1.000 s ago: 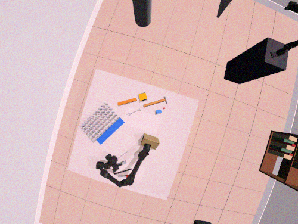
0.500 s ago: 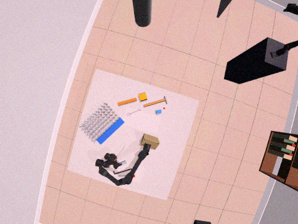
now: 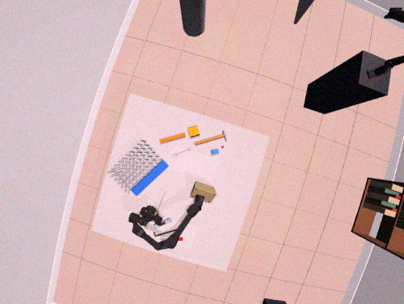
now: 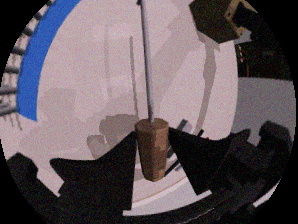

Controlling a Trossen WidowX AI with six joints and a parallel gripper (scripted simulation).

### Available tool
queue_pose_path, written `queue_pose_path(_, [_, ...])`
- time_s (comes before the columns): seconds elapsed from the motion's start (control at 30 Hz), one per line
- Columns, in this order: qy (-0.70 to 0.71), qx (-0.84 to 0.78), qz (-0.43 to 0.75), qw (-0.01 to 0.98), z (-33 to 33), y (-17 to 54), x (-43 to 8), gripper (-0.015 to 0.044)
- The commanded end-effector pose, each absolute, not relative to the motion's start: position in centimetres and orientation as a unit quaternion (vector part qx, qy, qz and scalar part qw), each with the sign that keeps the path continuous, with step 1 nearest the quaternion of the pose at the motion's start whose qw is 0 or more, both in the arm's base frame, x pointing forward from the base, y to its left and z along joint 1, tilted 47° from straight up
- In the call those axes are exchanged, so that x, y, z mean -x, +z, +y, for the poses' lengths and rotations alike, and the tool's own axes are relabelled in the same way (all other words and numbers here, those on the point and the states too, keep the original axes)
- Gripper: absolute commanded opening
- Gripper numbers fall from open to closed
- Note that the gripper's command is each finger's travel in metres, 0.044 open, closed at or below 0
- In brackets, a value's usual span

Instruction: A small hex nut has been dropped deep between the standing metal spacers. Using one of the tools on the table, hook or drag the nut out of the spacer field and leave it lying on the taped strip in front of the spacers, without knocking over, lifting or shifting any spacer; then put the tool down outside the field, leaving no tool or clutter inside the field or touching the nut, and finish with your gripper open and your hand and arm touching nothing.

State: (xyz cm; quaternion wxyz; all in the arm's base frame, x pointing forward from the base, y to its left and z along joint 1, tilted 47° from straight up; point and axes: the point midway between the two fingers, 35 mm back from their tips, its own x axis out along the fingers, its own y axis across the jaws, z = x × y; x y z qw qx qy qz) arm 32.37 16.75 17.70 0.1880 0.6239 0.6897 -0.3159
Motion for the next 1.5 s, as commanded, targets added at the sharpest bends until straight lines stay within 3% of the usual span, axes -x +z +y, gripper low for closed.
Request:
queue_pose_path(0.0, [-0.314,-0.623,0.690,0.193,16.7,17.5,-32.5,0.0000])
queue_pose_path(1.47, [-0.312,-0.625,0.690,0.191,21.1,13.7,-32.8,0.0000])
